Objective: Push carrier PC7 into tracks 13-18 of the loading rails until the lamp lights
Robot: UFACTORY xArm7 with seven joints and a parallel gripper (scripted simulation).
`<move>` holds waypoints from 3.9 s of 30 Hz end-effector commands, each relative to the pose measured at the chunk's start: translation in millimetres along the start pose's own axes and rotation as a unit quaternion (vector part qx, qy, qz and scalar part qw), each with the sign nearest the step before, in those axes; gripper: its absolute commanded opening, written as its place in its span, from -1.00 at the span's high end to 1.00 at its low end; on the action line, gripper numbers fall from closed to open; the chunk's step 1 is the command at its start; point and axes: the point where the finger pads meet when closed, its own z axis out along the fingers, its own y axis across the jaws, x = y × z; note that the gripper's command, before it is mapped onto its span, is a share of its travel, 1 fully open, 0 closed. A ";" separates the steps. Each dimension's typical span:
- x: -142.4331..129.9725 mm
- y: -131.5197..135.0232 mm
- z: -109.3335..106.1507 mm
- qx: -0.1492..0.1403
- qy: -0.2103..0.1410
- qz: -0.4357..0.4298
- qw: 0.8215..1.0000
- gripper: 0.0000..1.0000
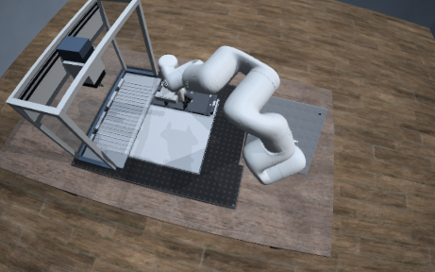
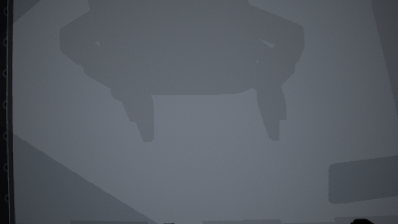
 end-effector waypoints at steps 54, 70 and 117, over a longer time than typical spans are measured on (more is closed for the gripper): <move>-111.1 1.0 -38.4 -0.002 -0.002 0.000 1.000 -1.00; -181.0 1.0 -38.7 -0.002 -0.002 0.000 1.000 -1.00; -213.5 1.1 -7.2 -0.002 -0.002 0.000 1.000 -1.00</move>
